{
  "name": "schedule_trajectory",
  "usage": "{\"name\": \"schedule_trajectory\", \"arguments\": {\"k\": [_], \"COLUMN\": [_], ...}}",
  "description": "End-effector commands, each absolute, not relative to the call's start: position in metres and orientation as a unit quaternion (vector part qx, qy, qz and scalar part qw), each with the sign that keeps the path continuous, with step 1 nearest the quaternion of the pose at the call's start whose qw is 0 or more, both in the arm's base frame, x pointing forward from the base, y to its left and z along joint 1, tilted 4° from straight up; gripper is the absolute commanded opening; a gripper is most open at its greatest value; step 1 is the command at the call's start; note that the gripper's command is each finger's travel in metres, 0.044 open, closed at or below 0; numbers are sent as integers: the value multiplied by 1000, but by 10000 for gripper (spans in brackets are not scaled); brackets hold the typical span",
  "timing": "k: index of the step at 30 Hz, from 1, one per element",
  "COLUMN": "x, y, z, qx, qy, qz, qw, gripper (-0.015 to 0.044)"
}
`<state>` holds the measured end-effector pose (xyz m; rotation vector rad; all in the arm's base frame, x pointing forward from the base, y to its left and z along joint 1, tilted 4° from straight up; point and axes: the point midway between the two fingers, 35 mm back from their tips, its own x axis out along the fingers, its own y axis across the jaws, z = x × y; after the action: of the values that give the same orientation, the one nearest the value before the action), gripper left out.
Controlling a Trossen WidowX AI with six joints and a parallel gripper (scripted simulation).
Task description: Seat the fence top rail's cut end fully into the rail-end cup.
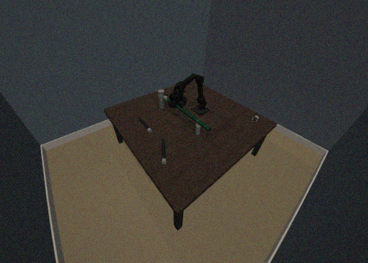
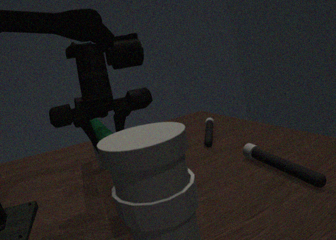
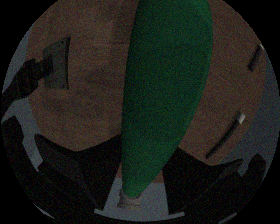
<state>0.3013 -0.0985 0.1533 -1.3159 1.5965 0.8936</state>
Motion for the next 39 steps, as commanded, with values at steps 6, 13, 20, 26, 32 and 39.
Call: {"name": "schedule_trajectory", "arguments": {"k": [6, 13, 20, 26, 32, 39], "x": [303, 300, 298, 298, 298, 299], "y": [-103, -112, -119, -119, -118, -117], "z": [161, 159, 158, 158, 157, 156], "qx": [-531, -529, -528, -528, -526, -525], "qy": [638, 639, 640, 640, 639, 638], "qz": [353, 356, 358, 358, 360, 362], "qw": [431, 430, 429, 429, 430, 432], "gripper": [0, 0, 0, 0, 0, 0]}}
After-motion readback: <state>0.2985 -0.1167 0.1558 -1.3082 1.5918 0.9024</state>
